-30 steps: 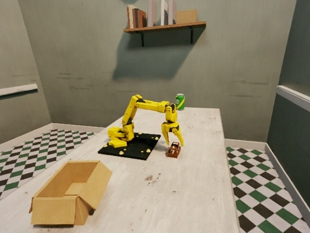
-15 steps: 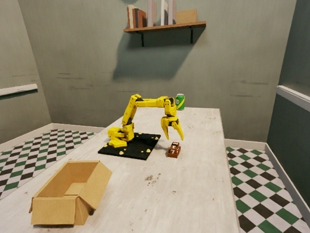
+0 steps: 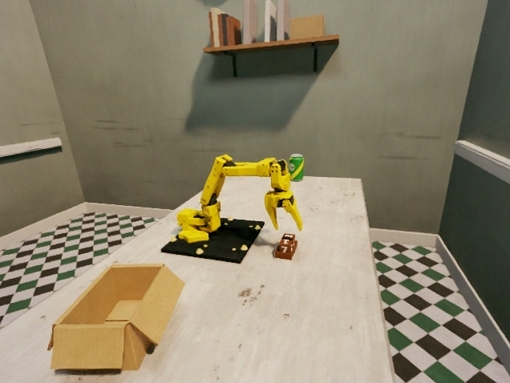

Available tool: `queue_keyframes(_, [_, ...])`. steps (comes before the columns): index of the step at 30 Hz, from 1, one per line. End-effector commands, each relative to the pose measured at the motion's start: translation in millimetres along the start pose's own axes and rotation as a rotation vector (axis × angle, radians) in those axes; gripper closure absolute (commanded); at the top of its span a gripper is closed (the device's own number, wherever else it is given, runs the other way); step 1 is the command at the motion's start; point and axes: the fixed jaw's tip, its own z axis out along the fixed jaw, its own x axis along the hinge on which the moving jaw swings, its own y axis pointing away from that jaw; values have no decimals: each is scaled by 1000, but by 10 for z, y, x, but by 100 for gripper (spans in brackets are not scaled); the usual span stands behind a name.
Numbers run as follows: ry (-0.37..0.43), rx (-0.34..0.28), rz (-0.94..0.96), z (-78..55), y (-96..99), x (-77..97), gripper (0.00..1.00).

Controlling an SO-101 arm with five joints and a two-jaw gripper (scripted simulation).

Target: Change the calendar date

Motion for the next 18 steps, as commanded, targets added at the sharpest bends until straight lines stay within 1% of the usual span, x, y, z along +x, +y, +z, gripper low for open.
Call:
queue_keyframes(1, [2,28,6,-64,-20,0,64])
queue_keyframes(8, [2,30,21,-77,-12,-5,64])
queue_keyframes(18, [1,44,110,-149,35,-30,64])
